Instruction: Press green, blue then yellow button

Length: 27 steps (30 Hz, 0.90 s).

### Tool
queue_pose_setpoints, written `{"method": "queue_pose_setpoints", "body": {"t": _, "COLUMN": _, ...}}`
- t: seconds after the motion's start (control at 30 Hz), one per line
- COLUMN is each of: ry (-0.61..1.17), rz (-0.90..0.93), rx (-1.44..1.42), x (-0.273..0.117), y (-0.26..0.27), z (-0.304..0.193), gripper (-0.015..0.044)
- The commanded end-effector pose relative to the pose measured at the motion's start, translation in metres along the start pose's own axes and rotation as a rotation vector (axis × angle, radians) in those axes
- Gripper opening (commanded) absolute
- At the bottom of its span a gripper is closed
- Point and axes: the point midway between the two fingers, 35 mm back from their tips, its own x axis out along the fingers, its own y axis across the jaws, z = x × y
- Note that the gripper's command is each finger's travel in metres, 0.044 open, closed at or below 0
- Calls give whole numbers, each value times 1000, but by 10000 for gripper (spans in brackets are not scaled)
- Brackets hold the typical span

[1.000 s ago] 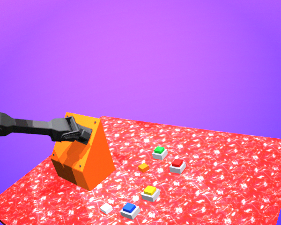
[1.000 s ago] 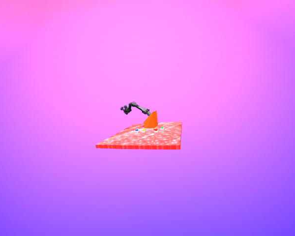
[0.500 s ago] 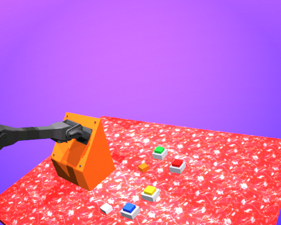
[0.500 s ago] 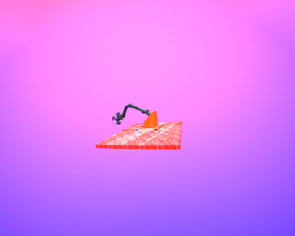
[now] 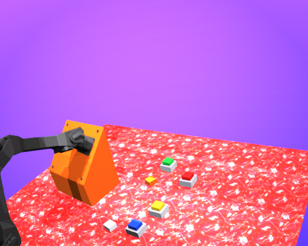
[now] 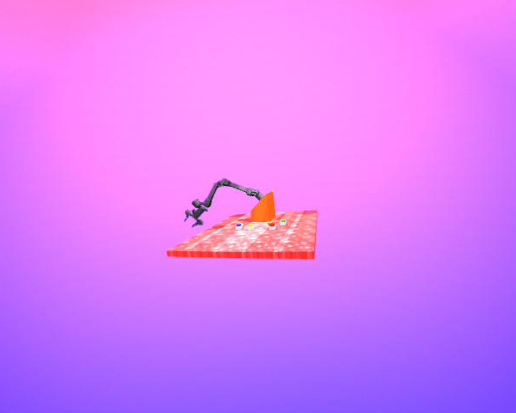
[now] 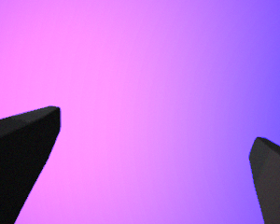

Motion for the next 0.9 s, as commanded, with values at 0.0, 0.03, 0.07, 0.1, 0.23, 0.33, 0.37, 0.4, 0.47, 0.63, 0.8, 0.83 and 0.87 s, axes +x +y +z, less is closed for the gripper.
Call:
{"method": "queue_pose_setpoints", "body": {"t": 0.0, "ry": 124, "rz": -8, "rx": -38, "x": -11, "y": 17, "z": -71, "gripper": 400}}
{"method": "queue_pose_setpoints", "body": {"t": 0.03, "ry": 159, "rz": -8, "rx": -48, "x": -16, "y": 21, "z": -91, "gripper": 400}}
{"method": "queue_pose_setpoints", "body": {"t": 0.07, "ry": 193, "rz": -10, "rx": -59, "x": -21, "y": 25, "z": -109, "gripper": 400}}
{"method": "queue_pose_setpoints", "body": {"t": 0.1, "ry": 234, "rz": -21, "rx": -72, "x": -26, "y": 23, "z": -131, "gripper": 400}}
{"method": "queue_pose_setpoints", "body": {"t": 0.23, "ry": 383, "rz": -60, "rx": -130, "x": -50, "y": 17, "z": -208, "gripper": 400}}
{"method": "queue_pose_setpoints", "body": {"t": 0.33, "ry": 492, "rz": -91, "rx": -178, "x": -75, "y": 11, "z": -263, "gripper": 400}}
{"method": "queue_pose_setpoints", "body": {"t": 0.37, "ry": 528, "rz": -101, "rx": -195, "x": -85, "y": 8, "z": -280, "gripper": 400}}
{"method": "queue_pose_setpoints", "body": {"t": 0.4, "ry": 564, "rz": -111, "rx": -214, "x": -95, "y": 6, "z": -297, "gripper": 400}}
{"method": "queue_pose_setpoints", "body": {"t": 0.47, "ry": 635, "rz": -130, "rx": -255, "x": -117, "y": 0, "z": -330, "gripper": 400}}
{"method": "queue_pose_setpoints", "body": {"t": 0.63, "ry": 806, "rz": -172, "rx": -373, "x": -183, "y": -19, "z": -404, "gripper": 400}}
{"method": "queue_pose_setpoints", "body": {"t": 0.8, "ry": 966, "rz": -208, "rx": -512, "x": -258, "y": -43, "z": -463, "gripper": 400}}
{"method": "queue_pose_setpoints", "body": {"t": 0.83, "ry": 996, "rz": -214, "rx": -544, "x": -274, "y": -48, "z": -473, "gripper": 400}}
{"method": "queue_pose_setpoints", "body": {"t": 0.87, "ry": 1026, "rz": -220, "rx": -577, "x": -291, "y": -54, "z": -482, "gripper": 400}}
